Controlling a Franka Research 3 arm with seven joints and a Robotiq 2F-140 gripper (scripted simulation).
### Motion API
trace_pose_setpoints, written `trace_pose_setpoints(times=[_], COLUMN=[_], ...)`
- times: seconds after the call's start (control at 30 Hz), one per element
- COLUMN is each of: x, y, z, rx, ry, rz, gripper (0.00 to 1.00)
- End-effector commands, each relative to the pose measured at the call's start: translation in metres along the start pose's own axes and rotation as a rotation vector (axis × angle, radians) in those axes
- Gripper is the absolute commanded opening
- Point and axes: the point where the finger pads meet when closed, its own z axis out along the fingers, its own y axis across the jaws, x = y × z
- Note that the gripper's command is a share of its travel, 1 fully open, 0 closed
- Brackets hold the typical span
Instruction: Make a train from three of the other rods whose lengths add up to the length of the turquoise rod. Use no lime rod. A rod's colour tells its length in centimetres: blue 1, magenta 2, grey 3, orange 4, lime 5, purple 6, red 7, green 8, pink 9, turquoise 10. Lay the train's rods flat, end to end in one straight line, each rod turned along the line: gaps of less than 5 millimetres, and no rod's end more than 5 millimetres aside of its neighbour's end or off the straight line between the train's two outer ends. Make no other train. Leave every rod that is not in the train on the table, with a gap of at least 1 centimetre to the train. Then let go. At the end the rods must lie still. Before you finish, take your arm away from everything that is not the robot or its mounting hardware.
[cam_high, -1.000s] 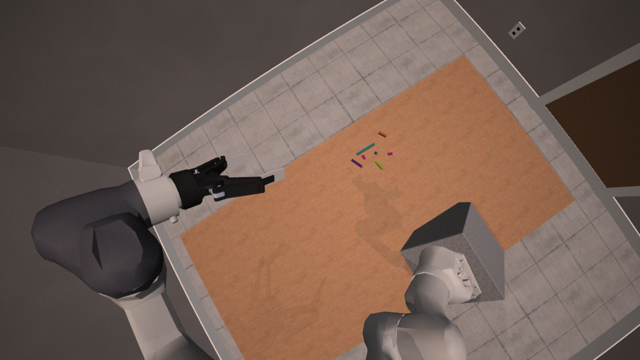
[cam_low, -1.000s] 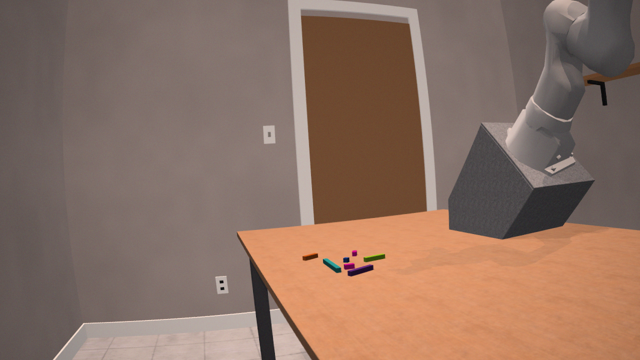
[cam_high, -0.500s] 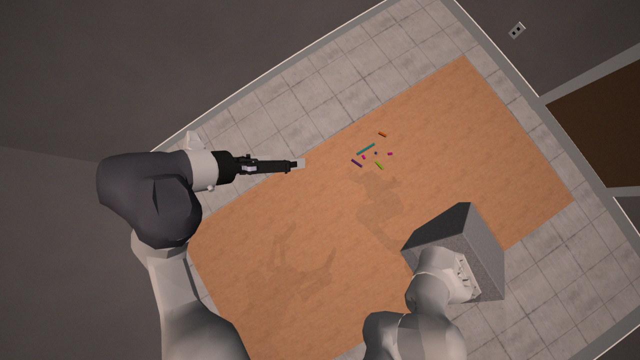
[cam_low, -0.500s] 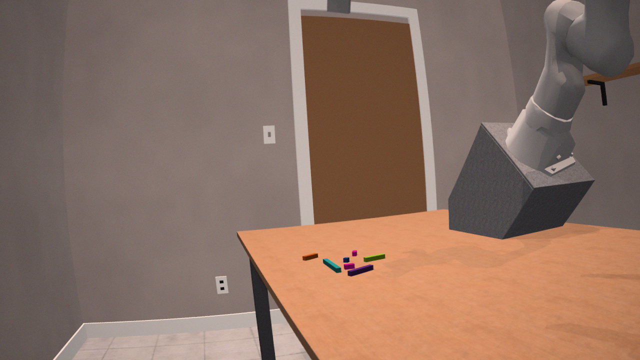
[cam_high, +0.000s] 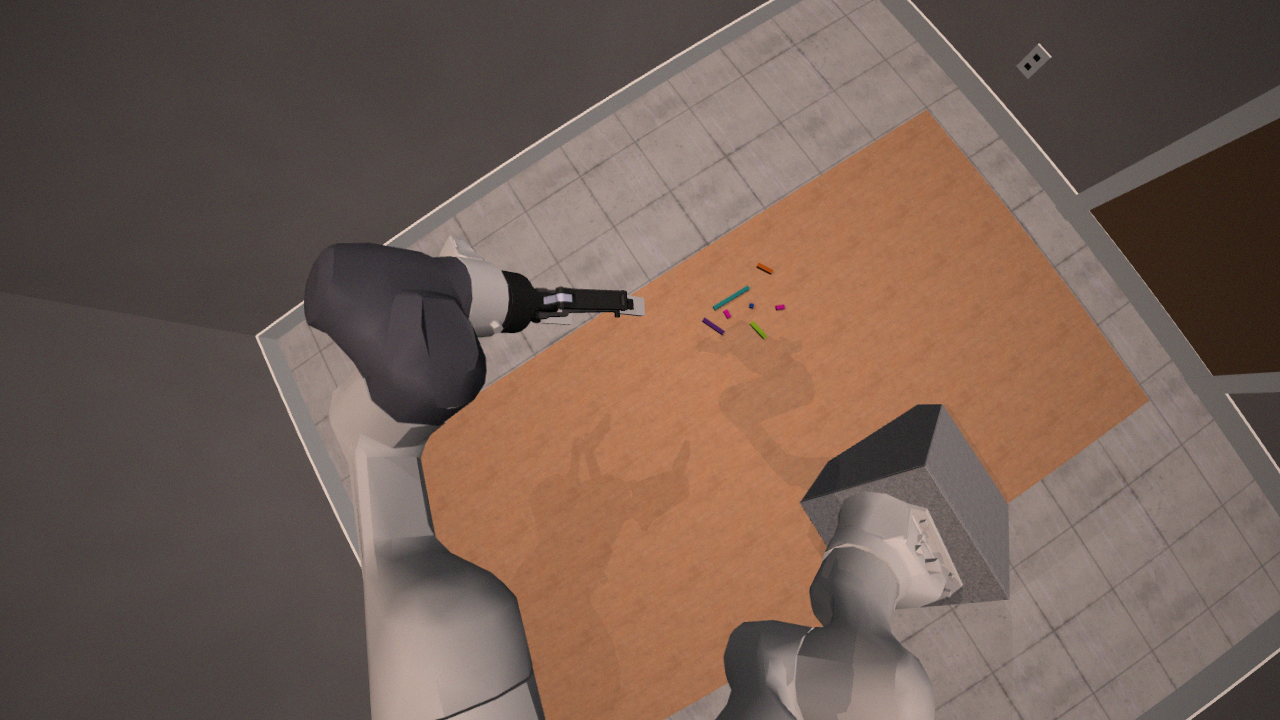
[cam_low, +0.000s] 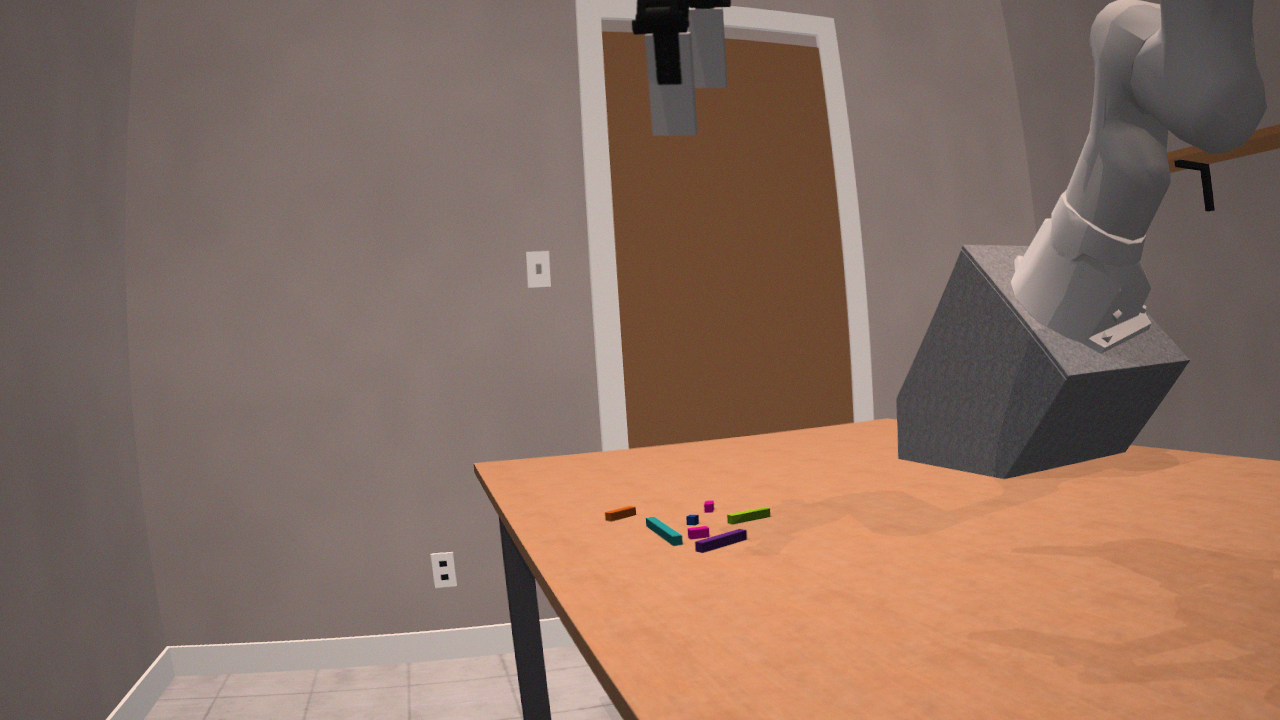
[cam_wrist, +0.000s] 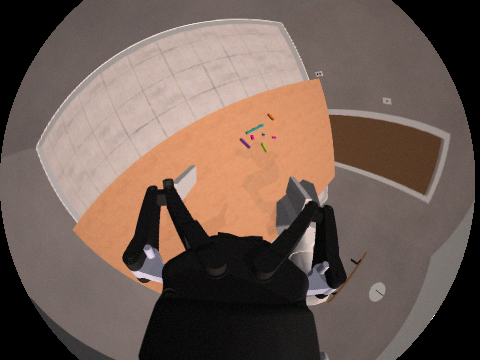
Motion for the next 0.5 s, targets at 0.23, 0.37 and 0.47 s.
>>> trace_pose_setpoints(times=[0.23, 0.37, 0.47], x=[0.014, 0.02, 0.022], y=[-0.002, 0.002, 0.005], z=[0.042, 0.074, 0.089], rx=[0.092, 0.144, 0.169], ry=[-0.033, -0.06, -0.07], rz=[-0.208, -0.262, -0.286], gripper=[1.0, 1.0, 1.0])
